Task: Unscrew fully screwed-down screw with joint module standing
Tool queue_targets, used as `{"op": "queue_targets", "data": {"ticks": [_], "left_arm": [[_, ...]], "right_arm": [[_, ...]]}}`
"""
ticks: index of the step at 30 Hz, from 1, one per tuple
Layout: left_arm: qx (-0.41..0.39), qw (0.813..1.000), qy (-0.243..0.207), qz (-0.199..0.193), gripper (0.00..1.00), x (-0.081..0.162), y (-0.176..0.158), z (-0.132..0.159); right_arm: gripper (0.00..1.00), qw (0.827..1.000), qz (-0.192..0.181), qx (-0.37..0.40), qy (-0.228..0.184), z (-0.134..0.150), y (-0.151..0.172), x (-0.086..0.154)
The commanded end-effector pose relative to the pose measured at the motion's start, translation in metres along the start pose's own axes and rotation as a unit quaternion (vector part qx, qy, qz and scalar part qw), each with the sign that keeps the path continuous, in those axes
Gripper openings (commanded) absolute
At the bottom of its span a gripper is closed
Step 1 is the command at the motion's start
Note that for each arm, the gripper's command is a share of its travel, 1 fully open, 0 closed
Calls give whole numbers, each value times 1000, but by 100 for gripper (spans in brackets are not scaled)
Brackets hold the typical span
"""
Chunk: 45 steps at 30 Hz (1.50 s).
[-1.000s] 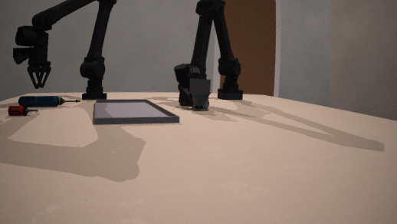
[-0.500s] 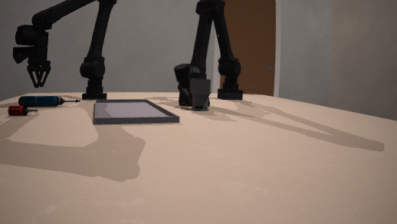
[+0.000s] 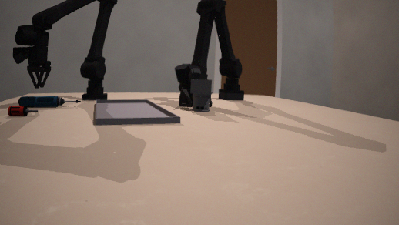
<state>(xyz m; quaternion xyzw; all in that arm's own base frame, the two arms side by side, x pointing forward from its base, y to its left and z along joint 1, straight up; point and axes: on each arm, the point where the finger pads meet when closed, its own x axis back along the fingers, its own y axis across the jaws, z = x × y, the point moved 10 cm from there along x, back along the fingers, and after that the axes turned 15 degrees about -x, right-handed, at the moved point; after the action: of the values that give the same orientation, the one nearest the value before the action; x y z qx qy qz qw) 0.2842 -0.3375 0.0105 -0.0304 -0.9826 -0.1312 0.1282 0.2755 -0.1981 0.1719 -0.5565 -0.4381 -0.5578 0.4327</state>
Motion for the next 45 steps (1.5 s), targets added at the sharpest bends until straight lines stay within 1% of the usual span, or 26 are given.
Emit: {"op": "queue_targets", "data": {"ticks": [1, 12, 13, 45], "left_arm": [[-7, 1000, 0, 5, 77, 3, -4, 10], [-7, 1000, 0, 5, 77, 3, -4, 10], [-7, 1000, 0, 5, 86, 3, -4, 10], [-7, 1000, 0, 5, 86, 3, -4, 10]], "right_arm": [[65, 1000, -11, 1, -4, -3, 8, 10], [65, 1000, -11, 1, -4, -3, 8, 10], [65, 1000, -11, 1, -4, -3, 8, 10], [65, 1000, -11, 1, -4, -3, 8, 10]]}}
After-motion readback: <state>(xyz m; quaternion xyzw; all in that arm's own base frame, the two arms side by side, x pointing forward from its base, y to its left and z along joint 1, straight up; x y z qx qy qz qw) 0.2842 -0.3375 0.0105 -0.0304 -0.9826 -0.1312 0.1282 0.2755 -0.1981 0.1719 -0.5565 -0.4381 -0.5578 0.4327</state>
